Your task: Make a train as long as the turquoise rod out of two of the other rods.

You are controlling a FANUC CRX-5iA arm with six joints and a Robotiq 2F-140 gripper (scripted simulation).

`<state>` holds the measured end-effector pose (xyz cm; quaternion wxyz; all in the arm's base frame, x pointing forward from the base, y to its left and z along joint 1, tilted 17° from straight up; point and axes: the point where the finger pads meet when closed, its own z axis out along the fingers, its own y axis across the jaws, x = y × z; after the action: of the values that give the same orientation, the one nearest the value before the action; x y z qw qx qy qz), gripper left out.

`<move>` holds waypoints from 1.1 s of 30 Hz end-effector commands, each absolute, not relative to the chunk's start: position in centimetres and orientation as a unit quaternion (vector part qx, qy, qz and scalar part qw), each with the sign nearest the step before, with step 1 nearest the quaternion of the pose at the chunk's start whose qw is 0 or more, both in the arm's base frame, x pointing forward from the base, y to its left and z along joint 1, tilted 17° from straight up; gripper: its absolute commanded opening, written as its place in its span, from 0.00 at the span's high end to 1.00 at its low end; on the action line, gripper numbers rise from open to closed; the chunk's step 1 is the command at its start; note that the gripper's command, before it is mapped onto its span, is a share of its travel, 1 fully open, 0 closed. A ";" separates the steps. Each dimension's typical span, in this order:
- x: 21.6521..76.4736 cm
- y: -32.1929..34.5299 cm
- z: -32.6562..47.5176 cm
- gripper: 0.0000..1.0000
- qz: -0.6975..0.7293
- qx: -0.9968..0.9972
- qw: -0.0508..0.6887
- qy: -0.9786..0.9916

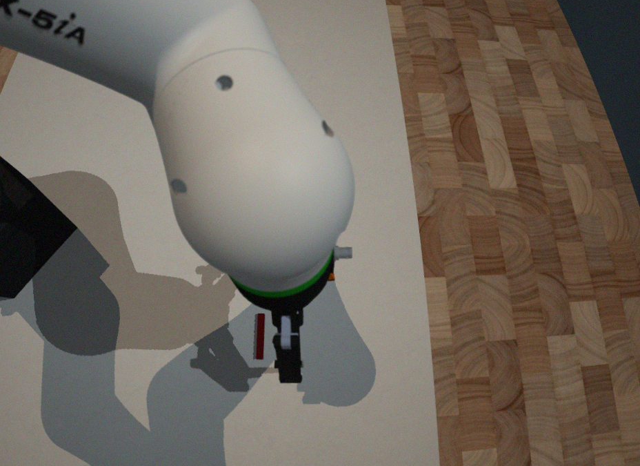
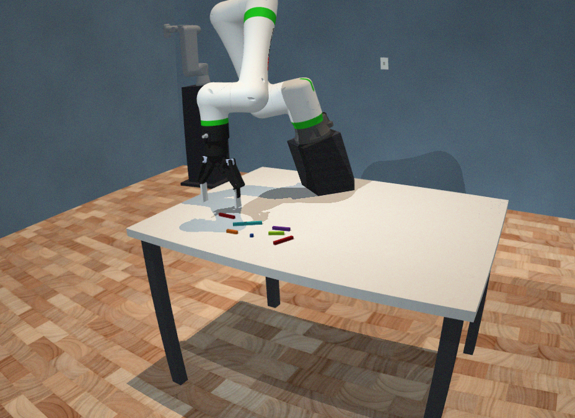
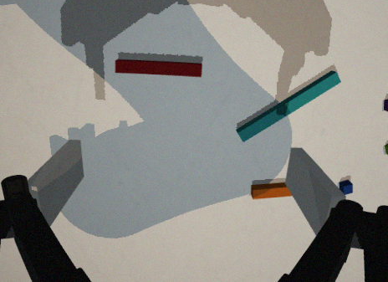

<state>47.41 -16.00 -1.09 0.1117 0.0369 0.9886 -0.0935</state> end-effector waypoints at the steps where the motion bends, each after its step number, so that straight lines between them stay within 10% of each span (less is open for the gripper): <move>1: 47.5 -15.9 -1.1 0.00 -0.093 0.043 0.112 0.988; 33: 51.7 -10.2 0.4 0.00 -0.024 0.532 0.144 0.834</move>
<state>51.21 -10.90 0.18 0.1341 0.4757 0.8690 -0.0236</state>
